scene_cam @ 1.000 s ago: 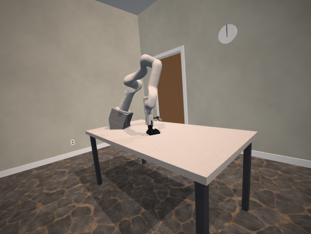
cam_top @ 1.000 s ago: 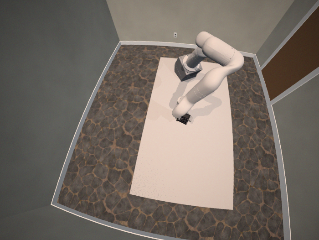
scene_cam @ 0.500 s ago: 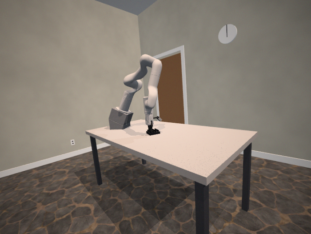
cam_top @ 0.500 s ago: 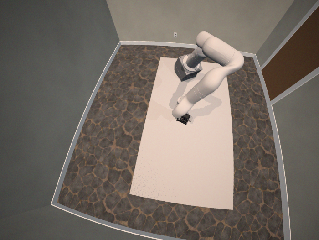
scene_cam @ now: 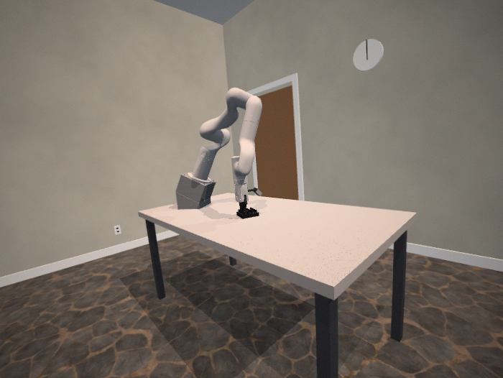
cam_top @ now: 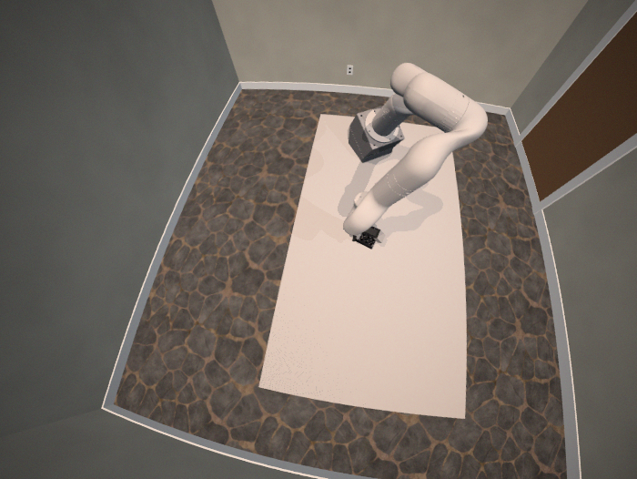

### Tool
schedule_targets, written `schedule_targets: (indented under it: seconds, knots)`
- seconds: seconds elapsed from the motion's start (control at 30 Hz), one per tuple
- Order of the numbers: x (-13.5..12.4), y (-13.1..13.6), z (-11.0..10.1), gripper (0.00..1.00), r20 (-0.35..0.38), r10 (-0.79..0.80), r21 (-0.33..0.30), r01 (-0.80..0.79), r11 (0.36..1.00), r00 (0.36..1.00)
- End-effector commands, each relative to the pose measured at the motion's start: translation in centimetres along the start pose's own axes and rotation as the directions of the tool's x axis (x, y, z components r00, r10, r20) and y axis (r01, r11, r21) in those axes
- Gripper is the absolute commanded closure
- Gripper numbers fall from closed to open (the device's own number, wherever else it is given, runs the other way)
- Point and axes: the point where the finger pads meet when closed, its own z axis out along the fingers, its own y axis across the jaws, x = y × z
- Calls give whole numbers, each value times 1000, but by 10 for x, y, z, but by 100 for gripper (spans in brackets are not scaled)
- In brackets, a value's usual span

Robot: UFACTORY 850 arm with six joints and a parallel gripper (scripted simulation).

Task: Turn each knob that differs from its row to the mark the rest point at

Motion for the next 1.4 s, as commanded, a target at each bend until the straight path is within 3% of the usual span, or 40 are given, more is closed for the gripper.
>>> schedule_targets:
  seconds: [0.0,0.67,1.07,1.37]
  knots:
    - [0,1,-1,92,0,0,-2,0,1000,1000]
    - [0,1,-1,92,0,-60,-2,60,998,998]
    - [0,1,-1,92,0,-190,-2,190,982,982]
    - [0,1,-1,92,0,-365,-1,365,931,931]
